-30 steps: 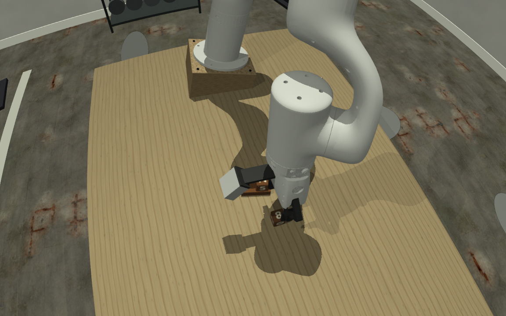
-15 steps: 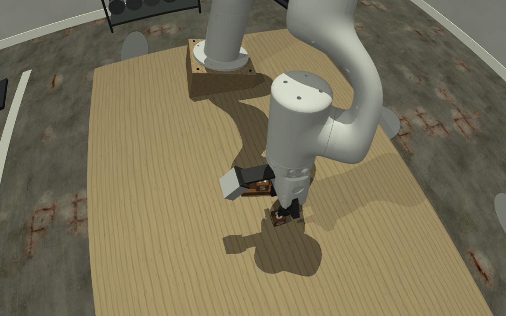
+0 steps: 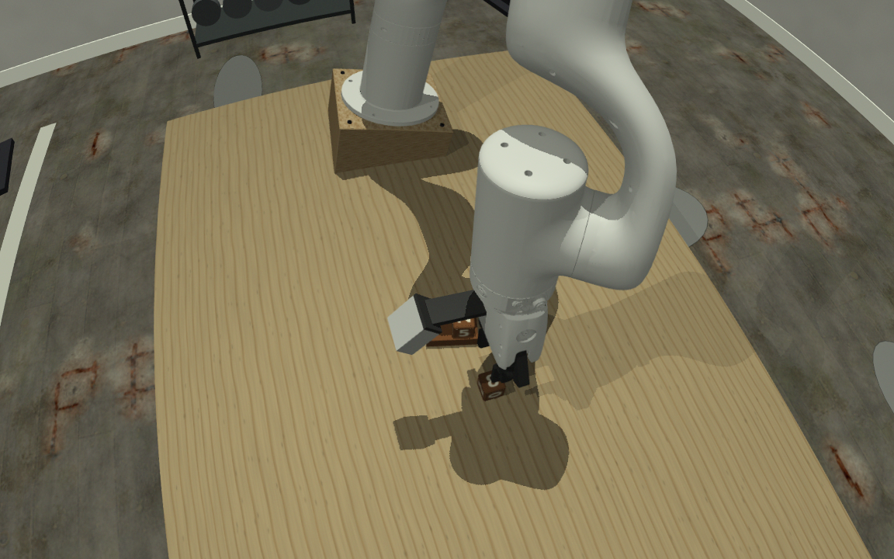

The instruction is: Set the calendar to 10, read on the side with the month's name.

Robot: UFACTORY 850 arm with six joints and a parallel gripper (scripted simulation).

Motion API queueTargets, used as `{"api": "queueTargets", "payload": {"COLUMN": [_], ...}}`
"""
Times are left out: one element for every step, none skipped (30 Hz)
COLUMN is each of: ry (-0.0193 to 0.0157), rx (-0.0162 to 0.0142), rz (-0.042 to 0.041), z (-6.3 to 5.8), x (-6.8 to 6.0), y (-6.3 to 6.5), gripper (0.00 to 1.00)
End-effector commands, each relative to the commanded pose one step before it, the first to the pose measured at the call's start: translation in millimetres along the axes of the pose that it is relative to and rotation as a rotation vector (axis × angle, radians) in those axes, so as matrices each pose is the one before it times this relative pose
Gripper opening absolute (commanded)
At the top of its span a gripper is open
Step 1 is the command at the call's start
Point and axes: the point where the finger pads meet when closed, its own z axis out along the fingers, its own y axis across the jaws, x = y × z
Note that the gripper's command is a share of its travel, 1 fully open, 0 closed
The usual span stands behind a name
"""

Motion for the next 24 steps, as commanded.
{"api": "queueTargets", "payload": {"ry": [0.00021, 0.0, 0.0, 0.0, 0.0, -0.00001, -0.00001, -0.00001, -0.00002, -0.00002, -0.00003, -0.00003, -0.00004, -0.00004, 0.0, 0.0, -0.00004, -0.00005, -0.00002, -0.00001, 0.0, 0.00001, 0.0, -0.00001], "rx": [0.00206, 0.0, 0.0, 0.0, 0.0, 0.0, 0.00001, 0.00001, 0.00001, 0.00001, 0.00002, 0.00002, 0.00002, 0.00003, 0.0, 0.0, 0.00003, 0.00003, 0.00001, 0.0, 0.0, 0.0, 0.0, 0.0], "rz": [-0.0002, 0.0, 0.0, 0.0, 0.0, 0.0, 0.0, 0.0, 0.0, -0.00001, -0.00001, -0.00001, -0.00001, -0.00001, 0.0, 0.0, -0.00001, -0.00001, 0.0, 0.0, 0.0, 0.0, 0.0, 0.0], "z": [-0.88, 0.0, 0.0, 0.02, 0.04, 0.08, 0.13, 0.18, 0.24, 0.31, 0.38, 0.46, 0.54, 0.62, 0.0, 0.0, 0.71, 0.79, 0.92, 1.03, 1.12, 1.2, 1.27, 1.34], "x": [0.04, 0.0, 0.0, 0.0, 0.0, 0.0, 0.0, 0.0, 0.0, 0.0, 0.0, 0.0, 0.0, 0.0, 0.0, 0.0, 0.0, 0.0, 0.0, 0.0, 0.0, 0.0, 0.0, 0.0], "y": [-0.97, 0.0, 0.0, 0.0, 0.0, 0.0, 0.0, 0.0, 0.0, 0.0, 0.0, 0.0, 0.0, 0.0, 0.0, 0.0, 0.0, 0.01, 0.0, 0.0, 0.01, 0.01, 0.01, 0.0], "gripper": [0.47, 0.47, 0.47, 0.47, 0.47, 0.47, 0.47, 0.47, 0.47, 0.47, 0.47, 0.47, 0.47, 0.47, 0.47, 0.47, 0.47, 0.47, 0.47, 0.47, 0.47, 0.47, 0.47, 0.47]}}
